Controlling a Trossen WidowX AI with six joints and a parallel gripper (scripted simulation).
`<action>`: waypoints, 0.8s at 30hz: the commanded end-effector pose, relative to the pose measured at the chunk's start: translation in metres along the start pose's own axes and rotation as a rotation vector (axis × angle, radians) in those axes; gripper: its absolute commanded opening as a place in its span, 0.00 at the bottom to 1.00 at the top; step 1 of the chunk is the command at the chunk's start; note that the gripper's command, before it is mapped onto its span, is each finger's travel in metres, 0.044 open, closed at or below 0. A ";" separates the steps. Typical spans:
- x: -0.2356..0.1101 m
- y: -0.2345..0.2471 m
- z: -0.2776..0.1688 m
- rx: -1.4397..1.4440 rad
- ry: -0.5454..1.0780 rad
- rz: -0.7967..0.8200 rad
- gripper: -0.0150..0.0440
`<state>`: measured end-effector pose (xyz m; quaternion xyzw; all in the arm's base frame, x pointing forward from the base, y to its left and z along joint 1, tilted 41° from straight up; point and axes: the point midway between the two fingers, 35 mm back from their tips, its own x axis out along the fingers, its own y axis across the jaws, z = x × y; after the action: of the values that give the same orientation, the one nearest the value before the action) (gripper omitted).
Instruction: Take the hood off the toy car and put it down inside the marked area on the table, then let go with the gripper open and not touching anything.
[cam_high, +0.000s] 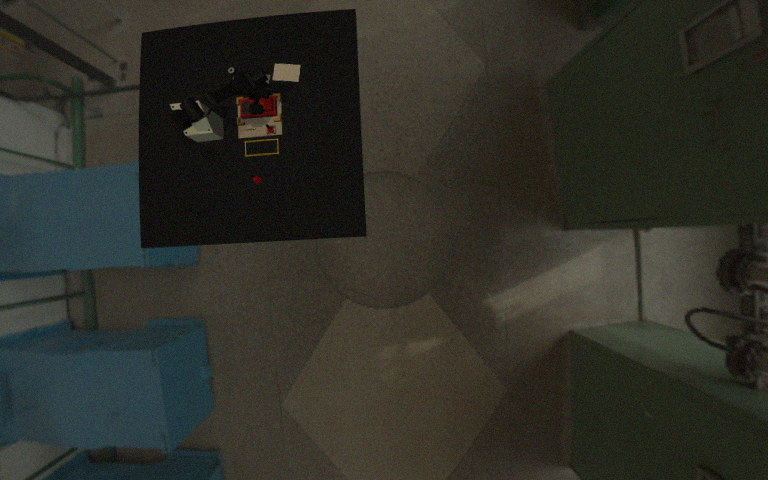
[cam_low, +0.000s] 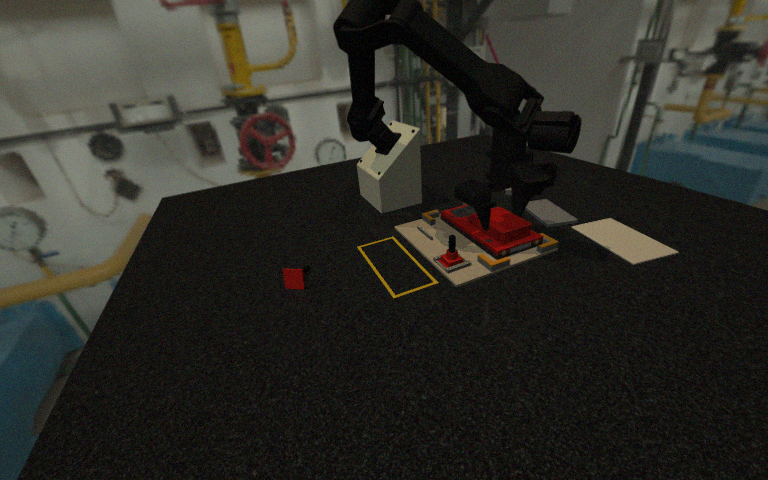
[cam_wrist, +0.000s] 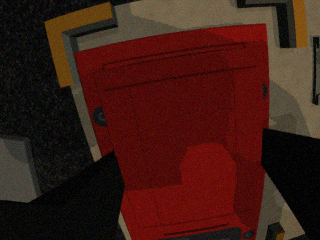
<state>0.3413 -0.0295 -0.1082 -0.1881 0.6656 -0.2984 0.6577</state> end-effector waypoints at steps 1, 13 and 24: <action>0.000 0.000 0.000 0.000 0.000 0.001 0.77; -0.004 0.000 0.000 0.000 0.000 0.001 0.36; -0.011 0.000 0.000 0.000 0.000 0.001 0.25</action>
<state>0.3405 -0.0253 -0.1027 -0.1901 0.6667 -0.2985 0.6559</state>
